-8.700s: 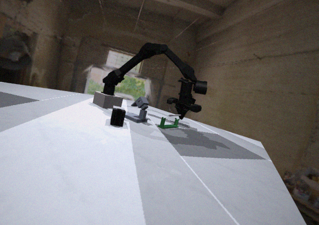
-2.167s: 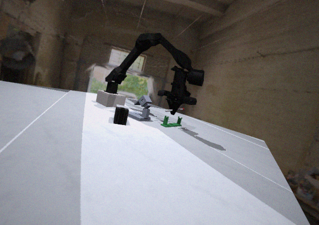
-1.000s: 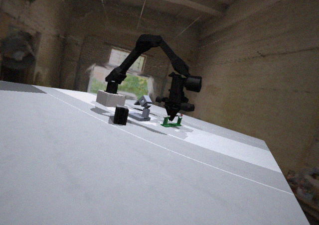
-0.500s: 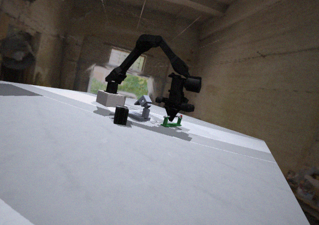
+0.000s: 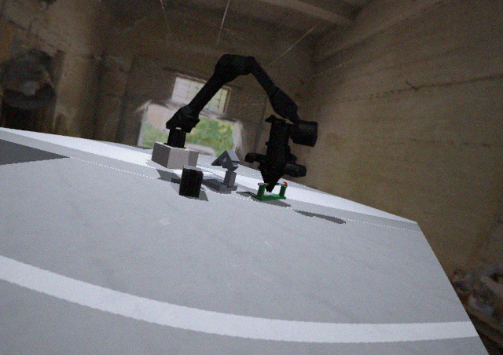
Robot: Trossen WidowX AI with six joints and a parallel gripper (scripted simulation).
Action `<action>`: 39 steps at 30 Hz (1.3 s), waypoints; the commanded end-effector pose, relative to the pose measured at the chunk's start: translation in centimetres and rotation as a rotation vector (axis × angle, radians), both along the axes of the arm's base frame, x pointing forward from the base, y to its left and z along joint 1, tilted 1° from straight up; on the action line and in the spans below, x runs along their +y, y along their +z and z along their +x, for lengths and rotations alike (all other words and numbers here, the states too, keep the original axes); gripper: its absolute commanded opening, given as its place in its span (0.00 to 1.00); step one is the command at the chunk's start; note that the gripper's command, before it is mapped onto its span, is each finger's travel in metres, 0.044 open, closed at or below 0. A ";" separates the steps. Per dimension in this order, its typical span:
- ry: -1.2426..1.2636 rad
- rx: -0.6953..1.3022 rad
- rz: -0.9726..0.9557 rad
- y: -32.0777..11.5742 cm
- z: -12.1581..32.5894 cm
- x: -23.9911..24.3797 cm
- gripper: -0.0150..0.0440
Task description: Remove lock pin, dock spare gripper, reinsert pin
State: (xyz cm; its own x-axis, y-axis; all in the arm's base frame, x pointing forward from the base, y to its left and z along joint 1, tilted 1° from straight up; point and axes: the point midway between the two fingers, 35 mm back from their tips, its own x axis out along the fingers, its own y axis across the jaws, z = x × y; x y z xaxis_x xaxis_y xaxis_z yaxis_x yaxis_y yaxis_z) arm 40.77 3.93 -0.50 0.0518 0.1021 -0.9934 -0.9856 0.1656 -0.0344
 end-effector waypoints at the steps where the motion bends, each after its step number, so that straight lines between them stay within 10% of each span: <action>1: 0.000 0.000 0.000 0.0 0.0 0.0 0.30; 17: 0.000 0.006 0.000 1.4 -0.2 0.0 1.00; 39: 0.001 0.029 -0.002 6.8 -0.7 0.0 1.00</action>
State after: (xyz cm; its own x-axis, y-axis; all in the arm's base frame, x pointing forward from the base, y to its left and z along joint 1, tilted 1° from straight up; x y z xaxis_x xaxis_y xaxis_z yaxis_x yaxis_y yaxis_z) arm 40.11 3.95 5.43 0.0209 0.1004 -0.9947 -0.9865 0.1640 -0.0042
